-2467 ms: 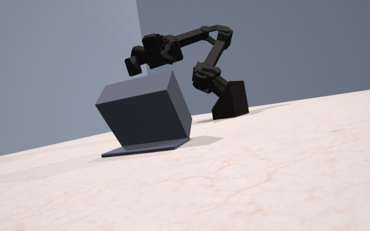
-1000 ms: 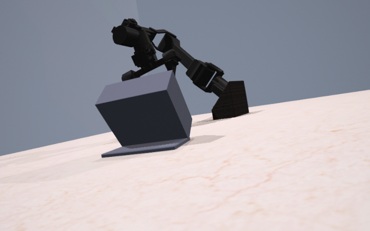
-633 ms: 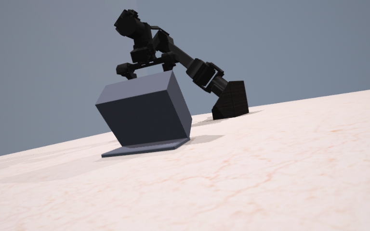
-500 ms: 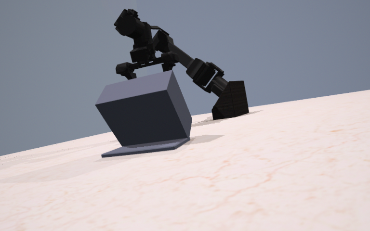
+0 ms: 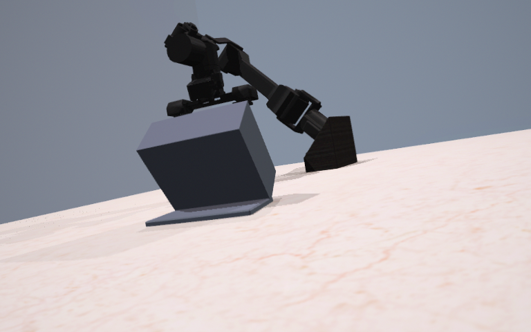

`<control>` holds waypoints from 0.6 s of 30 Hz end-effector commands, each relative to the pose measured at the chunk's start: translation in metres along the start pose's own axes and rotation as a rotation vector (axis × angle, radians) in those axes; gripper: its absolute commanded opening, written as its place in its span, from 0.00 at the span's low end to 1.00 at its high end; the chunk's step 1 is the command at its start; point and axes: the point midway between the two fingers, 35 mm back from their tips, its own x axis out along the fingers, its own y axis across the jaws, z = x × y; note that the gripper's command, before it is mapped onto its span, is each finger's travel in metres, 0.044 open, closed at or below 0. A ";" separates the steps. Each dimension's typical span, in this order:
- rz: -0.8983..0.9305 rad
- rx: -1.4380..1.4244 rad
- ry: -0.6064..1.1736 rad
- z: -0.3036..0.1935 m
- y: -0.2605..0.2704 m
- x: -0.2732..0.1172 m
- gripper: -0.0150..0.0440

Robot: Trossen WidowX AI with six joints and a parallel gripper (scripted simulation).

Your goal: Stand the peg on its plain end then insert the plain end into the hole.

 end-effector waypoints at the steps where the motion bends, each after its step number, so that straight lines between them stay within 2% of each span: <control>1: -0.003 -0.004 0.000 -0.001 0.000 0.006 1.00; 18: -0.002 -0.004 -0.002 0.000 0.000 0.034 1.00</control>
